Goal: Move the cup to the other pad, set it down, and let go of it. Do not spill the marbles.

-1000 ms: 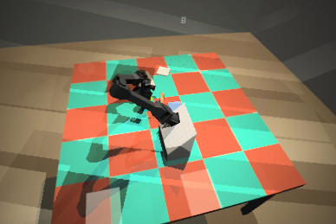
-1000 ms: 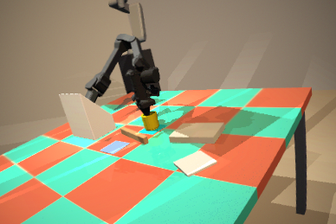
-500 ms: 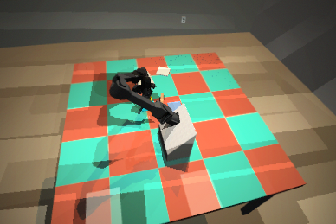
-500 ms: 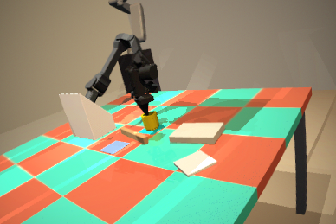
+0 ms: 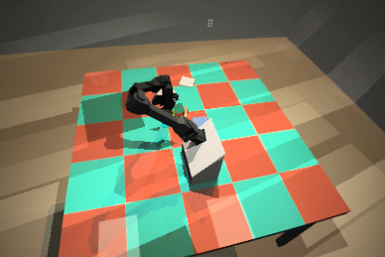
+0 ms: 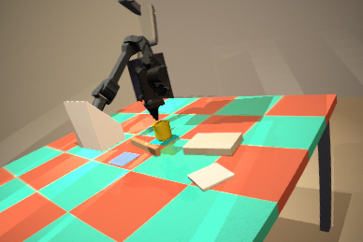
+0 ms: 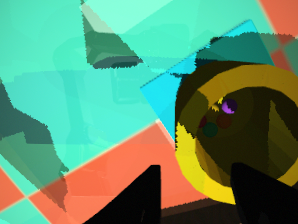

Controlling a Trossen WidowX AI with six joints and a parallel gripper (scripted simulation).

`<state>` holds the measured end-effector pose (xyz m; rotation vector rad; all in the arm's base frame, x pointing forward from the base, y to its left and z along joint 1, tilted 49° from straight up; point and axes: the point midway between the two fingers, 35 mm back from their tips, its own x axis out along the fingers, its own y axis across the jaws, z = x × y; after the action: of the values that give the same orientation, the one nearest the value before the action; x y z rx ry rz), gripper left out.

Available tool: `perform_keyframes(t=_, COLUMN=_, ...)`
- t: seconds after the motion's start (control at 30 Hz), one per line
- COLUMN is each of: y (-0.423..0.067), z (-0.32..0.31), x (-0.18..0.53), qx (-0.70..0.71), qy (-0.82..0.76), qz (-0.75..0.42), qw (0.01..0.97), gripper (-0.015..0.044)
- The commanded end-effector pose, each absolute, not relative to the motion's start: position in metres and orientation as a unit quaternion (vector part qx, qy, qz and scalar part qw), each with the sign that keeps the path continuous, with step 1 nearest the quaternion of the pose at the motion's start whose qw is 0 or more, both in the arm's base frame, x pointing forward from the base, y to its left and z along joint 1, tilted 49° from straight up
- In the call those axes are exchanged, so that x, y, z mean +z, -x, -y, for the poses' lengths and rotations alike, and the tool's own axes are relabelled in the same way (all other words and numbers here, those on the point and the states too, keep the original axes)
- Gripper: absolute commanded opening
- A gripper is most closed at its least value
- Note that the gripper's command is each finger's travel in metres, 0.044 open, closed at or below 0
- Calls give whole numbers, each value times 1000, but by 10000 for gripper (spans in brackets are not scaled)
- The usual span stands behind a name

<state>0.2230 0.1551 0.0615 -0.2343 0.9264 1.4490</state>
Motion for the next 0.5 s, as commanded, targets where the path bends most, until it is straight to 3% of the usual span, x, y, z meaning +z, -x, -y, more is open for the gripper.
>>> perform_keyframes(t=0.0, y=-225, z=-151, x=66, qx=636, qy=103, qz=-403, qw=650, gripper=147)
perform_keyframes(t=0.1, y=-224, z=-149, x=67, qx=636, qy=103, qz=-403, qw=650, gripper=147)
perform_keyframes(t=0.47, y=-224, z=-149, x=66, qx=637, qy=103, qz=-407, qw=647, gripper=435)
